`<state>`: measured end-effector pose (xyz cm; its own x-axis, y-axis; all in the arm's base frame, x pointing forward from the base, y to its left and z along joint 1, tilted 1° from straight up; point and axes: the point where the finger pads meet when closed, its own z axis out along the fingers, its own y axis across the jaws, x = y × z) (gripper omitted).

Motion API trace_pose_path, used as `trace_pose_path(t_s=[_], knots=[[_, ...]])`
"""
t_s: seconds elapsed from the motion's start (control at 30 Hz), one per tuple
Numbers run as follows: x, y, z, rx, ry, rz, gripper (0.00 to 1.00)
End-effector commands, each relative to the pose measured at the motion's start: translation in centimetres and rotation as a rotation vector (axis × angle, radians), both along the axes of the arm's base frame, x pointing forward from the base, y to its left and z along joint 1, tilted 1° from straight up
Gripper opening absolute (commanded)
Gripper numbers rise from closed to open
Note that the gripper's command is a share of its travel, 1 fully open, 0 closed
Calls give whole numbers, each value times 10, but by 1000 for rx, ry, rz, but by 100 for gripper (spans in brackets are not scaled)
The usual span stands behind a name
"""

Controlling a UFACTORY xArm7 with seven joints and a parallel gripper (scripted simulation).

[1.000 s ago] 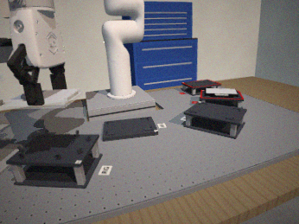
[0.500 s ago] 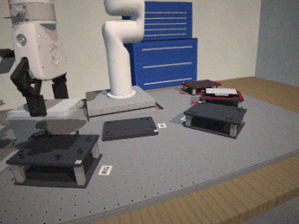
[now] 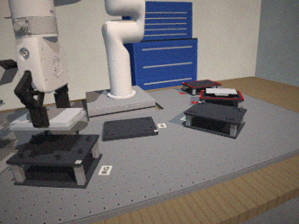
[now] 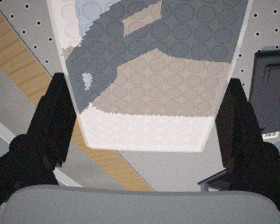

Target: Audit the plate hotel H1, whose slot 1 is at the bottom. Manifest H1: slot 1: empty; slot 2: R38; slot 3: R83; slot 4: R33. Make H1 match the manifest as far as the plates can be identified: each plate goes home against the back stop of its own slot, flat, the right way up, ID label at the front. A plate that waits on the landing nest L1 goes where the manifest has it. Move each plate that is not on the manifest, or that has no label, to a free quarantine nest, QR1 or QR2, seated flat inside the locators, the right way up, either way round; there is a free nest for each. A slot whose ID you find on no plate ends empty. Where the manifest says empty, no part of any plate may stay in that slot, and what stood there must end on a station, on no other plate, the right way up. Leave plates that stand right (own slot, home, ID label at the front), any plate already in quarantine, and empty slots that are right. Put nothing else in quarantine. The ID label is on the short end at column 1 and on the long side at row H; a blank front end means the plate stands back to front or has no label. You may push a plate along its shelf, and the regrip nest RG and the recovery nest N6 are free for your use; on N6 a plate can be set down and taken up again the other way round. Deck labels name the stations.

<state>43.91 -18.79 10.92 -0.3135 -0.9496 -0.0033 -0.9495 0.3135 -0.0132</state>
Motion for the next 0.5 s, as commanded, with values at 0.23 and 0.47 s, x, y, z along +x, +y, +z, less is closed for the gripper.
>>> trace_pose_path(t_s=[0.23, 0.47], knots=[[2, -1, 1, -1, -5, 0, 0], [2, -1, -8, -1, -5, 0, 0]])
